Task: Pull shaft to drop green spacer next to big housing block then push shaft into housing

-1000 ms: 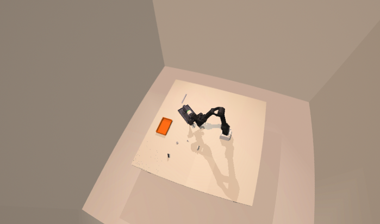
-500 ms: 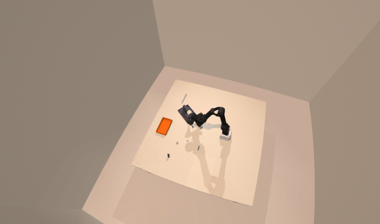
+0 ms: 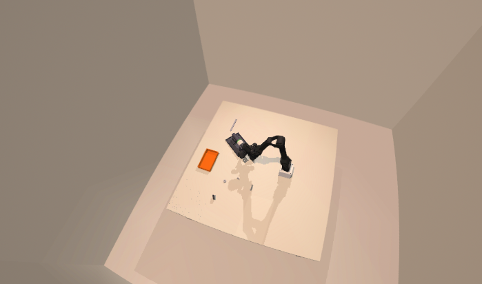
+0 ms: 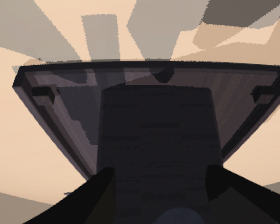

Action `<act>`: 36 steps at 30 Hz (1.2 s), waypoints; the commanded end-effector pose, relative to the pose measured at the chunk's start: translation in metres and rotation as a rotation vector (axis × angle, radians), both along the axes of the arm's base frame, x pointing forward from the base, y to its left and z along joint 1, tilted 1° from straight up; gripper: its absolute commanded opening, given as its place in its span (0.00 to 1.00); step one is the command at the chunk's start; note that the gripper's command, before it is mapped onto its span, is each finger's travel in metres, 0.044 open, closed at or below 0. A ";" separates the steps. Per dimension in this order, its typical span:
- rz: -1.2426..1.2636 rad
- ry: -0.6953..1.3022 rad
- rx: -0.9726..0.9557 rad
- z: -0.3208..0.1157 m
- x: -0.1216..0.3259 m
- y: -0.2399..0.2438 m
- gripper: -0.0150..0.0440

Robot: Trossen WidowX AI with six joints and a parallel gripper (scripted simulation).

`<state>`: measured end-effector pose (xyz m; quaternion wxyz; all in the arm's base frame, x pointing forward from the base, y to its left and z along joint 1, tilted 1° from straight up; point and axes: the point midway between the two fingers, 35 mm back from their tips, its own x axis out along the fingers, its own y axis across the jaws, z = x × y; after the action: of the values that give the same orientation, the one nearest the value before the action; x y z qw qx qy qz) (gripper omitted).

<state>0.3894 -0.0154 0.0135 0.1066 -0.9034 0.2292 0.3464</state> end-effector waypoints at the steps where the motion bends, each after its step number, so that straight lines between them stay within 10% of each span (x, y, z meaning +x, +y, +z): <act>1: 0.000 0.000 0.000 0.000 0.000 0.000 0.38; 6: 0.000 0.000 0.000 0.000 0.000 0.000 0.25; 36: 0.004 0.000 0.001 -0.001 -0.013 0.007 0.25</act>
<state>0.3801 -0.0094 0.0134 0.1059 -0.9044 0.2270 0.3454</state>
